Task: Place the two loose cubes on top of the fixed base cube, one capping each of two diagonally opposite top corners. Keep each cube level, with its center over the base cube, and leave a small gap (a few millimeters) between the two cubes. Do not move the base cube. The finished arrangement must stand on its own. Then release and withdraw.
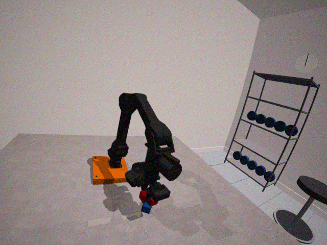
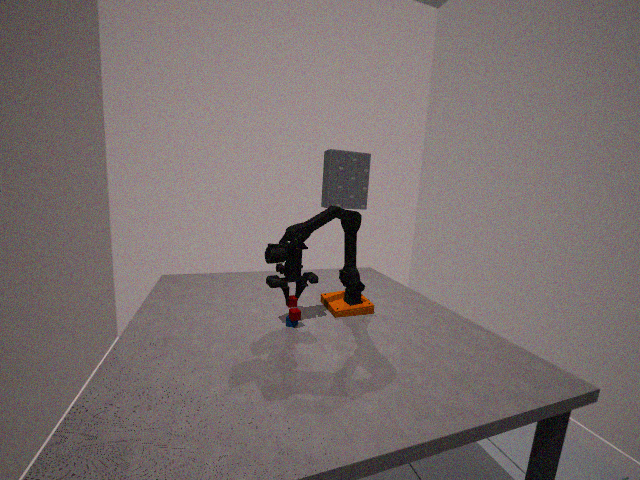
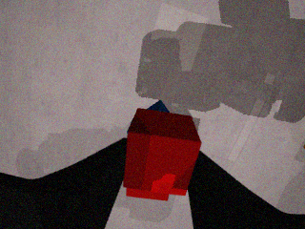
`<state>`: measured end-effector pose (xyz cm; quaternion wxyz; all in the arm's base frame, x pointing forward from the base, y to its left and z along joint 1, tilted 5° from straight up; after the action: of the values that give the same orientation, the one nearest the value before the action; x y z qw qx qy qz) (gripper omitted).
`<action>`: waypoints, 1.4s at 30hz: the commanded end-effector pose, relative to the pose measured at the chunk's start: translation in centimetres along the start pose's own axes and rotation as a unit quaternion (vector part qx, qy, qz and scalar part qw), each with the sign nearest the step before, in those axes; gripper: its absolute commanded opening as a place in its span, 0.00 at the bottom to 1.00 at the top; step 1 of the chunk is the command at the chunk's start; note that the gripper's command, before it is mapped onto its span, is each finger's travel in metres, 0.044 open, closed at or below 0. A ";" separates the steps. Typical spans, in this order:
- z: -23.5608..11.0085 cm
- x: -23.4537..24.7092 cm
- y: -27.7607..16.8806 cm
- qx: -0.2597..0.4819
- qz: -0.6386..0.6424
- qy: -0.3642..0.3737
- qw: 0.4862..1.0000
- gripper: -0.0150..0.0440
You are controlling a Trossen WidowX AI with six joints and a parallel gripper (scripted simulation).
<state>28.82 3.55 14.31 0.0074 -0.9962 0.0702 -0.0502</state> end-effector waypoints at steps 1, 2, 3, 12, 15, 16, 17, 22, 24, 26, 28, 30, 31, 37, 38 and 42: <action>0.3 0.0 0.0 -0.003 -0.005 0.001 1.000 0.43; 0.3 0.0 0.0 -0.003 -0.005 0.001 1.000 0.43; 0.3 0.0 0.0 -0.003 -0.005 0.001 1.000 0.43; 0.6 0.0 0.0 -0.001 -0.002 0.001 1.000 0.43; 1.3 0.1 0.1 0.004 0.005 -0.001 1.000 0.43; 1.5 0.1 0.1 0.005 0.007 -0.001 1.000 0.43; 1.7 0.1 0.1 0.007 0.010 -0.001 1.000 0.43; 2.9 0.2 0.1 0.015 0.021 -0.004 1.000 0.43; 3.2 0.2 0.2 0.017 0.024 -0.004 1.000 0.43; 3.2 0.2 0.2 0.017 0.024 -0.004 1.000 0.43; 3.2 0.2 0.2 0.017 0.024 -0.004 1.000 0.43; 3.2 0.2 0.2 0.017 0.024 -0.004 1.000 0.43; 3.2 0.2 0.2 0.017 0.024 -0.004 1.000 0.43; 3.2 0.2 0.2 0.017 0.024 -0.004 1.000 0.43; 3.3 0.2 0.2 0.017 0.023 -0.004 1.000 0.43; 3.3 0.2 0.1 0.017 0.023 -0.004 1.000 0.43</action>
<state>29.30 3.36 11.08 0.0235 -0.9945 0.0903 -0.0469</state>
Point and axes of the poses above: the point midway between the two fingers, 35 mm back from their tips, its own z axis out along the fingers, its own x axis across the jaws, y = z × x, the point moved 3 cm from there along -z, back along the fingers, and after that the axes turned 11 degrees about z, right-handed, at the moved point
